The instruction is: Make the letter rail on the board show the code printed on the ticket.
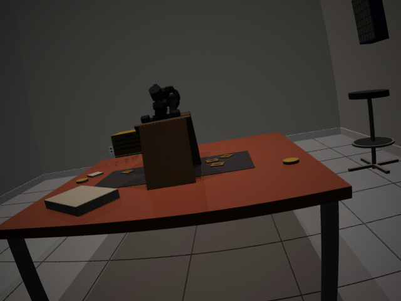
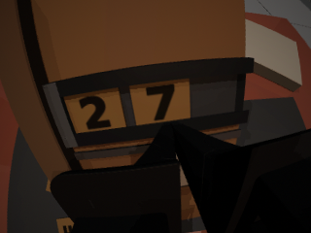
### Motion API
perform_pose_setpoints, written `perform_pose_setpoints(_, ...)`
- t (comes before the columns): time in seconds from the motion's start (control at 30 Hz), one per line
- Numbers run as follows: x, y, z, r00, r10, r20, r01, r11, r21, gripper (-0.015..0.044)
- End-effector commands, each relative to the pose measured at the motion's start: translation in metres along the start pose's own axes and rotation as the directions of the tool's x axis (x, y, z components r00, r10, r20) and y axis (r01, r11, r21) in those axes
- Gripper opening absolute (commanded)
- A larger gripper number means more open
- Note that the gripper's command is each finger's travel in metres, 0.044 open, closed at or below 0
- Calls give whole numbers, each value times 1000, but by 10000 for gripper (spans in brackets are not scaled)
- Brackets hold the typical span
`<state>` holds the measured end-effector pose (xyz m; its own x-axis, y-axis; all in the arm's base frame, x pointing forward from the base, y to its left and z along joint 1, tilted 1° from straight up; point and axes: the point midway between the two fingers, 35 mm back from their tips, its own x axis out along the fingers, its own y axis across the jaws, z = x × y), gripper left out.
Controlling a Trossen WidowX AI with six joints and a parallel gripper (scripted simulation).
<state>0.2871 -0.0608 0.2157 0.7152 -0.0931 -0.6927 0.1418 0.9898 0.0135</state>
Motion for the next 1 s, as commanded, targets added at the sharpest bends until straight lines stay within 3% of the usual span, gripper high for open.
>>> perform_pose_setpoints(0.0,2,-5,8,997,-10,-75,10,1000,-5,0)
perform_pose_setpoints(0.23,9,-20,22,942,-24,-335,20,1000,-14,0)
perform_pose_setpoints(0.5,16,-34,28,801,-8,-599,5,1000,-6,0)
perform_pose_setpoints(0.97,18,-34,27,786,-6,-619,3,1000,-5,0)
